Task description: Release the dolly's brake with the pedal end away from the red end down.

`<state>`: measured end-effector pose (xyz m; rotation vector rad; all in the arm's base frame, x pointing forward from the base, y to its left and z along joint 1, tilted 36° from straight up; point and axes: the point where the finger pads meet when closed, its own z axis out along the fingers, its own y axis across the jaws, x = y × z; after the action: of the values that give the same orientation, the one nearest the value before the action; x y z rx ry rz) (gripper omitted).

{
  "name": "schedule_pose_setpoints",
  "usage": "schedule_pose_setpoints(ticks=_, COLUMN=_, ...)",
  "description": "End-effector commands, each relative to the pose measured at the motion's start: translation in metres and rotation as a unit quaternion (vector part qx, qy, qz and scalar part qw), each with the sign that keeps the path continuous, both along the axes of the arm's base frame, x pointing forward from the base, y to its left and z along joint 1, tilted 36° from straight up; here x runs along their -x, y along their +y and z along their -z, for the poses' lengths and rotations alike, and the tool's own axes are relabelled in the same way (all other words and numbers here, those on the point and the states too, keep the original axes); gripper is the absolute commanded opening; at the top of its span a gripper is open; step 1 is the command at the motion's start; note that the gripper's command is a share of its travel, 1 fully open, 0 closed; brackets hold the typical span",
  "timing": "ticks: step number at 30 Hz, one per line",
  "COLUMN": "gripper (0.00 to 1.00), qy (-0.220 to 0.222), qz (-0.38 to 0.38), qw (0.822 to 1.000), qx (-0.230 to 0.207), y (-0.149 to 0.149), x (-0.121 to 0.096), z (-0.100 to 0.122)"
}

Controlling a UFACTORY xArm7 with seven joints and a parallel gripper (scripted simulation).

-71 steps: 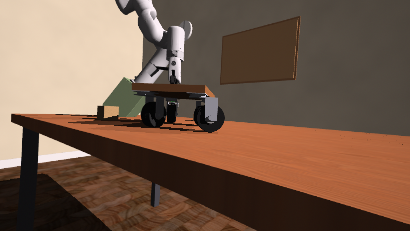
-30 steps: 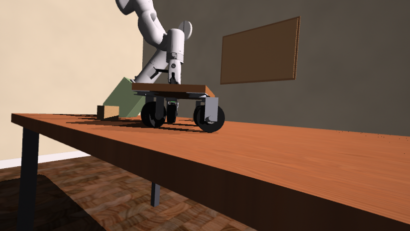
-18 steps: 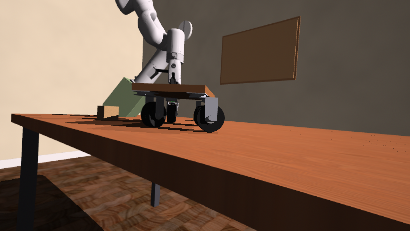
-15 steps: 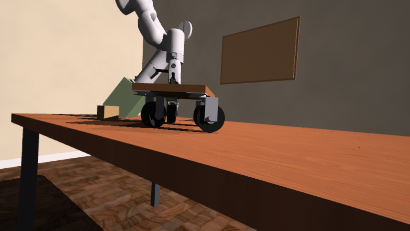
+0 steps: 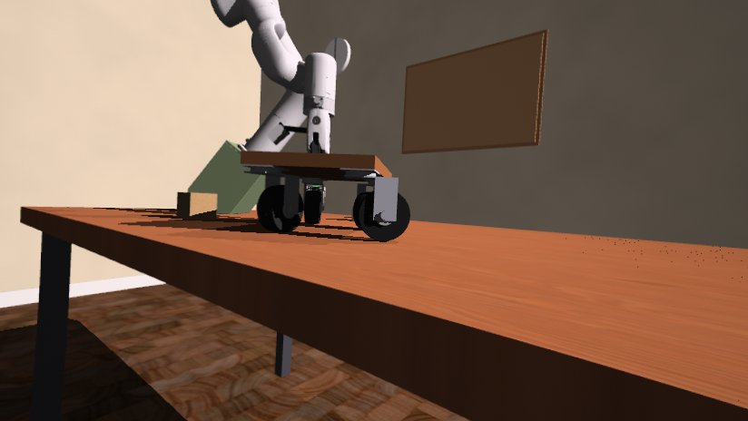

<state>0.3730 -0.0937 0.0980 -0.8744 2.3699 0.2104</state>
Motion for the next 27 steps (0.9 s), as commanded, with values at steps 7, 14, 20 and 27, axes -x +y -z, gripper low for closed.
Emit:
schedule_pose_setpoints(ticks=7, gripper=0.0, qy=0.0, qz=0.0, qw=1.0, qx=0.001, y=0.0008, x=-0.0022, z=0.0029)
schedule_pose_setpoints(ticks=14, gripper=0.0, qy=0.0, qz=0.0, qw=1.0, qx=0.001, y=0.0016, x=-0.0034, z=0.0049)
schedule_pose_setpoints(ticks=20, gripper=0.0, qy=0.0, qz=0.0, qw=1.0, qx=0.001, y=0.0025, x=-0.0046, z=0.0069)
schedule_pose_setpoints(ticks=27, gripper=0.0, qy=0.0, qz=0.0, qw=1.0, qx=0.001, y=0.003, x=-0.0053, z=0.0081)
